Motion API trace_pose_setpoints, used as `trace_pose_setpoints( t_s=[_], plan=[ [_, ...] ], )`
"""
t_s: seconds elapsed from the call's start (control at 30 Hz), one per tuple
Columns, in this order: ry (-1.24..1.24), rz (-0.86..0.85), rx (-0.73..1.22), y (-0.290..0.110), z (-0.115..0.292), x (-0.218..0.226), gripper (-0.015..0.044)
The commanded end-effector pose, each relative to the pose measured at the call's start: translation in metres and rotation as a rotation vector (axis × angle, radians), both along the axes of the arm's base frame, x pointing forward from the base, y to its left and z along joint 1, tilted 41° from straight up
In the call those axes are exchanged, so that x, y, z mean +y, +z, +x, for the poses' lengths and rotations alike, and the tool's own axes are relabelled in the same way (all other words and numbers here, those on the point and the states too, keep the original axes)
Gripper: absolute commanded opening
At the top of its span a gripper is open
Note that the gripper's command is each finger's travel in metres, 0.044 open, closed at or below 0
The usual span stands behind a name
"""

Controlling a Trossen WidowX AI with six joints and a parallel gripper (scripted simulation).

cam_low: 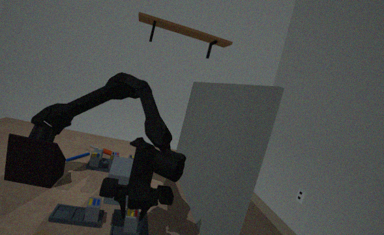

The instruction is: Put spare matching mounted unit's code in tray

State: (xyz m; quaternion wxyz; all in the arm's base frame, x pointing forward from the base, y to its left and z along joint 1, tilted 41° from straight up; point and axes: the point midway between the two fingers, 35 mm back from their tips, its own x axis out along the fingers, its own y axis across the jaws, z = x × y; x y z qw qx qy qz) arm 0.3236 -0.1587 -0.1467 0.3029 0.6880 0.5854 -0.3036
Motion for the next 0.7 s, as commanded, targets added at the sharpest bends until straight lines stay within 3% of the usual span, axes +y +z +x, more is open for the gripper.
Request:
trace_pose_setpoints(
  t_s=[0.0, 0.17, 0.43, 0.67],
  plan=[
    [0.000, 0.000, 0.000, 0.000, 0.000, -0.001, 0.0315],
    [0.000, 0.000, 0.000, 0.000, 0.000, -0.001, 0.0440],
    [-0.007, -0.001, 0.003, 0.078, -0.014, -0.065, 0.0440],
    [-0.025, -0.008, -0.007, 0.078, -0.013, -0.069, 0.0440]
  ],
)
